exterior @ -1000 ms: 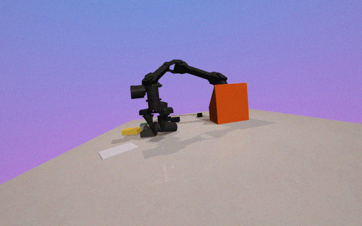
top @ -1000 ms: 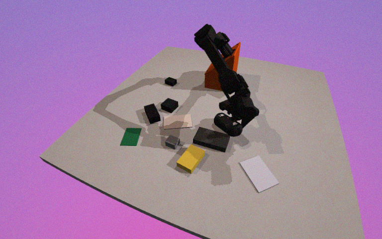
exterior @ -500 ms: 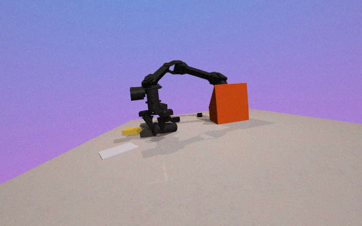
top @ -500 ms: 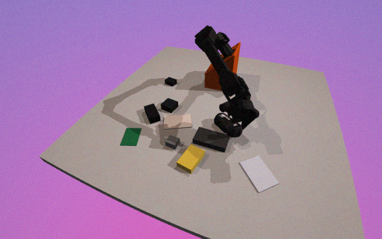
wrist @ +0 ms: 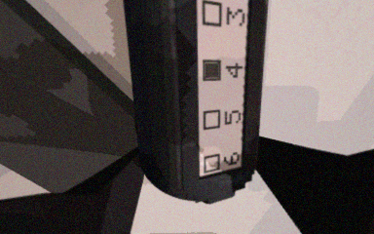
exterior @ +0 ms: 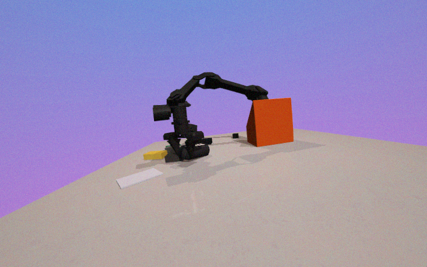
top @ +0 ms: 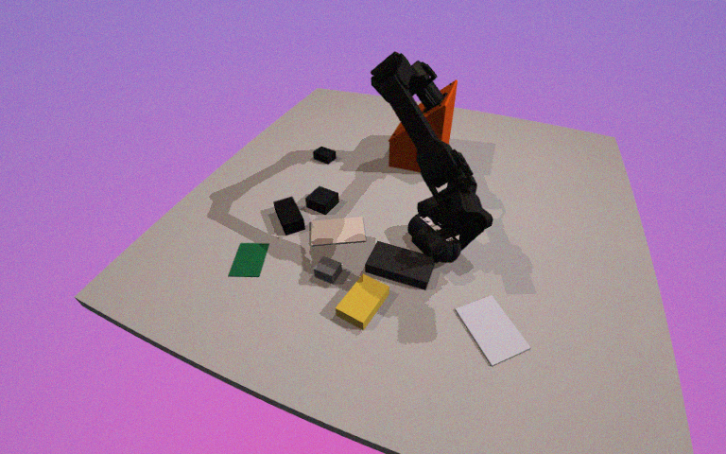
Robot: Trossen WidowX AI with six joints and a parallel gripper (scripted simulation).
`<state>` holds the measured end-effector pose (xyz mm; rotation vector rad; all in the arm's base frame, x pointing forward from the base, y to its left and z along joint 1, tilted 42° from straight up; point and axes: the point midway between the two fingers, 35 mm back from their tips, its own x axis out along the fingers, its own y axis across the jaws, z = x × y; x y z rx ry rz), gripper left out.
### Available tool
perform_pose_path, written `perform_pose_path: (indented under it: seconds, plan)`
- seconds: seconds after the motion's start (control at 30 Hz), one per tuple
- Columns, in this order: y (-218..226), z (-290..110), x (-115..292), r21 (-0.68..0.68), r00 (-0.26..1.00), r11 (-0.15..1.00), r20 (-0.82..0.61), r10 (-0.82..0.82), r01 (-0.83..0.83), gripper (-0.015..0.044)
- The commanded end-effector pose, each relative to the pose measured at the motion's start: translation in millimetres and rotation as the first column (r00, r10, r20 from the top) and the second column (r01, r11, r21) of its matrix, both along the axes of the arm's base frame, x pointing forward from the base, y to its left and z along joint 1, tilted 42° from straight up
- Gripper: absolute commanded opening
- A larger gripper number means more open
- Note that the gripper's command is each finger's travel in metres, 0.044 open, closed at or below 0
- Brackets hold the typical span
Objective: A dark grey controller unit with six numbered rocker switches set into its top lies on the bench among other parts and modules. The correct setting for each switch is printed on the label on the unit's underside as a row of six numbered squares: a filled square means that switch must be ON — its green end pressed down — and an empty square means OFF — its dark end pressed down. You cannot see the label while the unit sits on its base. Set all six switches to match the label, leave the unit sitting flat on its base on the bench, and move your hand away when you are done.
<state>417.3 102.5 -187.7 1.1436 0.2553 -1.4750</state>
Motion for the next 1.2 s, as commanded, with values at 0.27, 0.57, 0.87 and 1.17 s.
perform_pose_path:
  seconds: [0.27,0.57,0.87,1.17]
  plan:
    - [-13.2,-11.6,2.4,-0.004,1.000,1.000,-0.007,-0.012,0.012,0.0338]
    - [-15.4,-14.6,3.2,-0.004,1.000,1.000,-0.007,-0.012,0.012,0.0338]
    - [-15.4,-14.6,3.2,-0.004,1.000,1.000,-0.007,-0.012,0.012,0.0338]
    - [-15.4,-14.6,3.2,-0.004,1.000,1.000,-0.007,-0.012,0.012,0.0338]
